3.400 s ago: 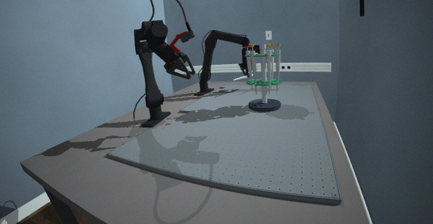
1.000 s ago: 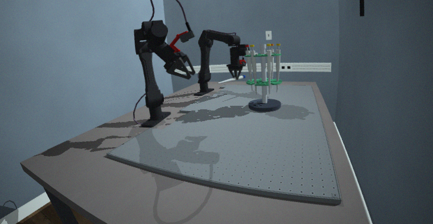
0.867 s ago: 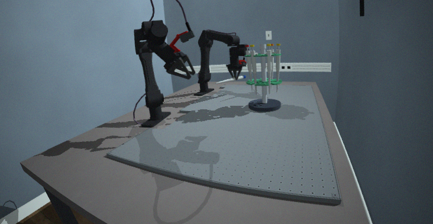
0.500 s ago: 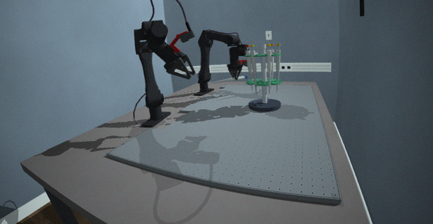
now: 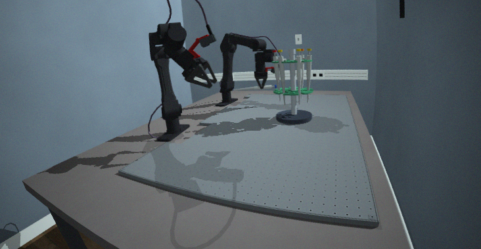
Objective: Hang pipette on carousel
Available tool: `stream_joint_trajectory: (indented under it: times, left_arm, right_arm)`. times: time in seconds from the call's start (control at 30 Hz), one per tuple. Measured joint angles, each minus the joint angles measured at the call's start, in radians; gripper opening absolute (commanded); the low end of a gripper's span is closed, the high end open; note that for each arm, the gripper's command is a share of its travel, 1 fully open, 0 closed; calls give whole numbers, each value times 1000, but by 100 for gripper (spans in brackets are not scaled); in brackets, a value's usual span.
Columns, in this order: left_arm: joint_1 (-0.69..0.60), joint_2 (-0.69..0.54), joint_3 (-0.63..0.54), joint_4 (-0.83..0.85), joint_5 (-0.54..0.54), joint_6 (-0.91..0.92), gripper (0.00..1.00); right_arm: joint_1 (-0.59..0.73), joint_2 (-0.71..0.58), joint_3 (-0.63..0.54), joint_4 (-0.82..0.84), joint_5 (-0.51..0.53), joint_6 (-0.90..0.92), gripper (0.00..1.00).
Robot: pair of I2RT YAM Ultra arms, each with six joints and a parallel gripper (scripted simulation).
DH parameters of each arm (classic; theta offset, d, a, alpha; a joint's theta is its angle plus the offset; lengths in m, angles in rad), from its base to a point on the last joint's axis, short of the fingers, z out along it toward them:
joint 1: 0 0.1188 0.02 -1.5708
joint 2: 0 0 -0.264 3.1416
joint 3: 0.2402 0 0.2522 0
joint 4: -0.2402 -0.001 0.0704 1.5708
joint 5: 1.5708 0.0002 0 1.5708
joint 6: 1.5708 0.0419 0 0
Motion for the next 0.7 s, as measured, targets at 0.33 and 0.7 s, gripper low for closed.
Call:
stream_joint_trajectory:
  times: [0.33,0.7]
  left_arm:
    - [0,0,0,-1,0,249,12]
    - [0,0,0,-3,0,506,12]
  right_arm:
    - [0,0,0,0,0,0,100]
    - [0,0,0,0,0,0,100]
